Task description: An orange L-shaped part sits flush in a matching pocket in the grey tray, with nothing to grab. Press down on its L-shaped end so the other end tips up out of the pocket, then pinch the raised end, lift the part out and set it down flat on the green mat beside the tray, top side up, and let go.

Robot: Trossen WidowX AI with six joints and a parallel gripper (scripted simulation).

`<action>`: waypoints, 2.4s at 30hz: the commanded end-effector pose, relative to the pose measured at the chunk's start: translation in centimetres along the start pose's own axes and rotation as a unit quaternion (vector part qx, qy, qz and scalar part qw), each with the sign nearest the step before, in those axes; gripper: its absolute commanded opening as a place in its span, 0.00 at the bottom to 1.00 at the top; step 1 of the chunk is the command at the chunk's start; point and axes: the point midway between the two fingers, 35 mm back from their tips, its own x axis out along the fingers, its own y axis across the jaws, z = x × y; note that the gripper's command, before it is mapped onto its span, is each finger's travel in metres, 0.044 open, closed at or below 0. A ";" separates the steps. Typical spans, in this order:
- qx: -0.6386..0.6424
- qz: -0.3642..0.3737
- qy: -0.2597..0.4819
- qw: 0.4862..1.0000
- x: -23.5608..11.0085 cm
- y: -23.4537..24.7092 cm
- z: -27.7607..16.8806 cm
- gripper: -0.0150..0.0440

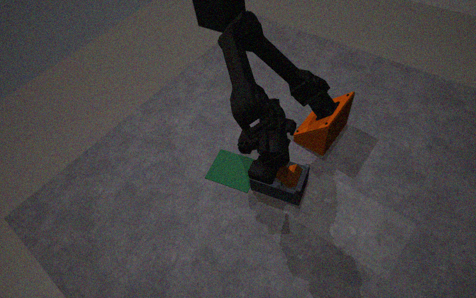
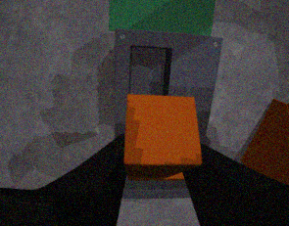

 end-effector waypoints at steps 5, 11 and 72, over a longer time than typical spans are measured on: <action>0.001 0.000 0.003 1.000 -1.2 0.0 -0.1 0.25; 0.001 0.000 0.003 1.000 -2.1 0.0 -0.1 0.25; 0.002 0.000 -0.001 1.000 -0.7 -1.6 16.6 0.25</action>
